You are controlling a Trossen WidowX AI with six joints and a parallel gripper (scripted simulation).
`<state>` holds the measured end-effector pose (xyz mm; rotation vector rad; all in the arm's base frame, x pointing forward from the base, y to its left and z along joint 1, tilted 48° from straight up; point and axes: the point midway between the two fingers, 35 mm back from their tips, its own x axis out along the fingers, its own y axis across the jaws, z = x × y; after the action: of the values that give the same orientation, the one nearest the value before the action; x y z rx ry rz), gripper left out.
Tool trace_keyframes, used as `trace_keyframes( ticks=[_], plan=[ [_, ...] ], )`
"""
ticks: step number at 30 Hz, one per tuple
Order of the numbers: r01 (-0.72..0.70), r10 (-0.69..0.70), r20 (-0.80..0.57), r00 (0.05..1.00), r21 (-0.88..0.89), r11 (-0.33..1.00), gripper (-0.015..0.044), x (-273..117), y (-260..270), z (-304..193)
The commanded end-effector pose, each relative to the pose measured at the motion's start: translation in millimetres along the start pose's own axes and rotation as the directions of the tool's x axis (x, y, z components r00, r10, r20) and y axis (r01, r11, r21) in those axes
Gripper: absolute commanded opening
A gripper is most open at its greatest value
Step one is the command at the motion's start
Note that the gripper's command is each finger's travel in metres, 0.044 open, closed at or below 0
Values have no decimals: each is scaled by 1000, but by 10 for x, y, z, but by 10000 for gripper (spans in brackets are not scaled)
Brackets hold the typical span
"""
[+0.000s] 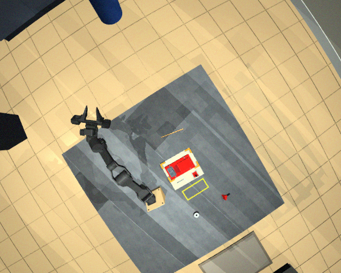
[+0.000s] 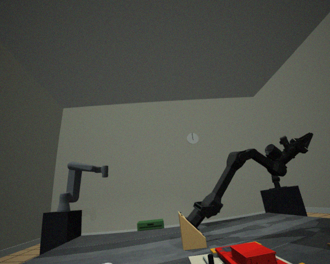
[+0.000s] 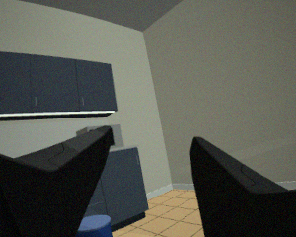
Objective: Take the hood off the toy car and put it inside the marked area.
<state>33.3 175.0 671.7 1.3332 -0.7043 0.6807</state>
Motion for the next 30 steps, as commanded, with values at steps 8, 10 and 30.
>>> trace_keyframes(
  ticks=[8,10,30],
  plan=[
    [-108,103,-34,994,-179,978,429,51,29,-301],
    [-148,138,-57,989,-247,958,440,71,17,-434],
    [-499,161,-494,854,-692,522,440,206,-1019,-1944]
  ],
)
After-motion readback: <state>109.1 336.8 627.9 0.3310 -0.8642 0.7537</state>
